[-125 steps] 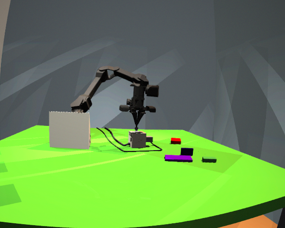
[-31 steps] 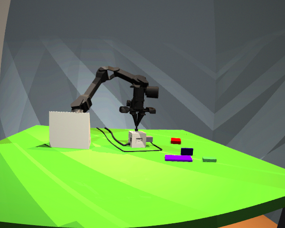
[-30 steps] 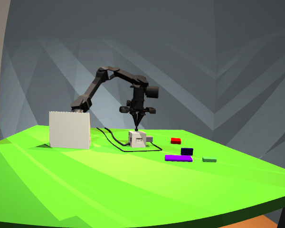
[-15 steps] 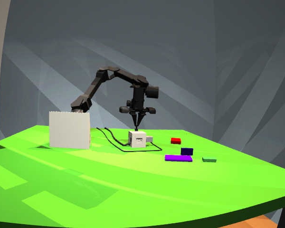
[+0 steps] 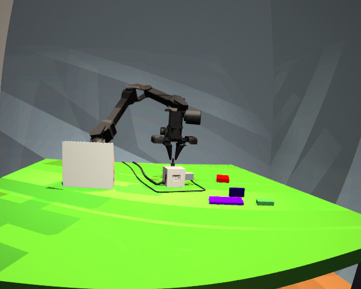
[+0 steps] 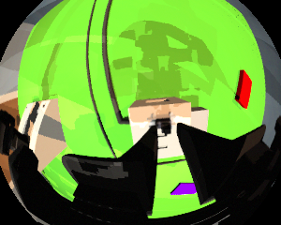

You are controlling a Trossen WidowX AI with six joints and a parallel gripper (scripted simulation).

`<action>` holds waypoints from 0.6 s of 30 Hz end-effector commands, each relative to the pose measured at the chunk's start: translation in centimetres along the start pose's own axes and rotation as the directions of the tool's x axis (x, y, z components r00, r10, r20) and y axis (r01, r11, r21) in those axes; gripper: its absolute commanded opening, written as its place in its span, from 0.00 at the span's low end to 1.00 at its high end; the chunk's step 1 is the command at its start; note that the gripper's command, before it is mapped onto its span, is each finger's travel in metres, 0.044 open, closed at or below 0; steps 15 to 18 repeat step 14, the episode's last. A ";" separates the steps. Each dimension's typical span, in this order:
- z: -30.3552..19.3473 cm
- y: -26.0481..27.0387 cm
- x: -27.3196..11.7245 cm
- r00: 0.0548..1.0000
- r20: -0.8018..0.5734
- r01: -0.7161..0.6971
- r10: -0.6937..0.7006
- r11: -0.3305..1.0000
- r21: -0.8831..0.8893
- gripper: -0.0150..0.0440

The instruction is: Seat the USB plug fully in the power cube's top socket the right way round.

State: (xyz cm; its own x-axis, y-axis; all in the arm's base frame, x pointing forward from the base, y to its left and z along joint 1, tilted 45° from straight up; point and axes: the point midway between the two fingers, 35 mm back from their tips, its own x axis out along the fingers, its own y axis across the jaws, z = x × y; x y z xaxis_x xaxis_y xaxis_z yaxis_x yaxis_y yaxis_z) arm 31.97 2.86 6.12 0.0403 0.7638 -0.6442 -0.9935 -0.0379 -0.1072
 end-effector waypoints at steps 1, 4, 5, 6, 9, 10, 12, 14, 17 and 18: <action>0.0 0.0 0.0 1.000 0.000 0.000 0.000 1.000 0.000 0.42; 0.0 0.0 -0.1 1.000 0.000 0.000 0.000 1.000 0.000 0.42; 0.0 0.0 -0.2 1.000 0.000 0.000 0.000 1.000 0.000 0.42; 0.0 0.0 -0.3 1.000 0.000 0.000 0.000 1.000 0.000 0.42; 0.0 0.0 -0.6 1.000 0.000 0.000 0.000 1.000 0.000 0.42; 0.1 0.0 -0.7 1.000 0.000 0.000 0.000 1.000 0.000 0.42; 0.1 0.0 -0.9 1.000 0.000 0.000 0.000 1.000 0.000 0.42; 0.1 0.0 -1.1 1.000 0.000 0.000 0.000 1.000 0.000 0.42; 0.1 0.0 -1.1 1.000 0.000 0.000 0.000 1.000 0.000 0.42; 0.1 0.0 -1.1 1.000 0.000 0.000 0.000 1.000 0.000 0.42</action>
